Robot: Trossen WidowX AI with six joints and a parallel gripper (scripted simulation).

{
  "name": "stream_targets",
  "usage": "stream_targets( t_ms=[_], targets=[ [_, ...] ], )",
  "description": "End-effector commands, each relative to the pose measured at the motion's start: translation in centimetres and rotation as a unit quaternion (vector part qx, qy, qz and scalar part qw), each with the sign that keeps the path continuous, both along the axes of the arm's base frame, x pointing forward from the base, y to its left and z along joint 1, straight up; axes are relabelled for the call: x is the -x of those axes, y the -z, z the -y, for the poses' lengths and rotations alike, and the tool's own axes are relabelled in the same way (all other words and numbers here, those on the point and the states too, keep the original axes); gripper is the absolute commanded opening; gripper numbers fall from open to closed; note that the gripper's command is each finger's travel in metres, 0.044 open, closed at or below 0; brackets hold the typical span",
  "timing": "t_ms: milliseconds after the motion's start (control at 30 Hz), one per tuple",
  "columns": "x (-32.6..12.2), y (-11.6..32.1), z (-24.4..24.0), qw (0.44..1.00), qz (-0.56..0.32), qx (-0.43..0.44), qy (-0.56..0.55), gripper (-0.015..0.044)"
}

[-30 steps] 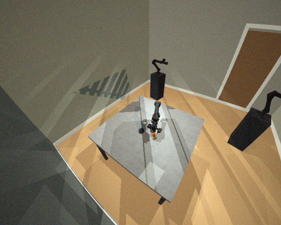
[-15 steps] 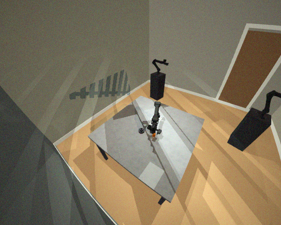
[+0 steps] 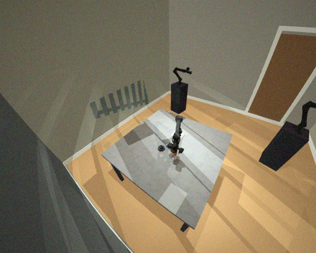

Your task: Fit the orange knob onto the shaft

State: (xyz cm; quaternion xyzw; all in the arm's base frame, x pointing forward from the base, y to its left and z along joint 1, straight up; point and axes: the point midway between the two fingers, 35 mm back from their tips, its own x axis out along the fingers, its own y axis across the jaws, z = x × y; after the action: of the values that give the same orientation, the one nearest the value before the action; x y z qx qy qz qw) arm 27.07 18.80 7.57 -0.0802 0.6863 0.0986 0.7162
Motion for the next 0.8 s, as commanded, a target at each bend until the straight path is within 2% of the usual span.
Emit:
stream_targets(
  t_ms=[0, 433, 767],
  targets=[
    [0.1, 1.0, 0.1, 1.000, -0.003, 0.004, 0.000, 0.0440],
    [0.2, 2.8, 0.1, 1.000, -0.003, 0.004, 0.000, 0.0440],
    [0.2, 2.8, 0.1, 1.000, -0.003, 0.004, 0.000, 0.0177]
  ],
)
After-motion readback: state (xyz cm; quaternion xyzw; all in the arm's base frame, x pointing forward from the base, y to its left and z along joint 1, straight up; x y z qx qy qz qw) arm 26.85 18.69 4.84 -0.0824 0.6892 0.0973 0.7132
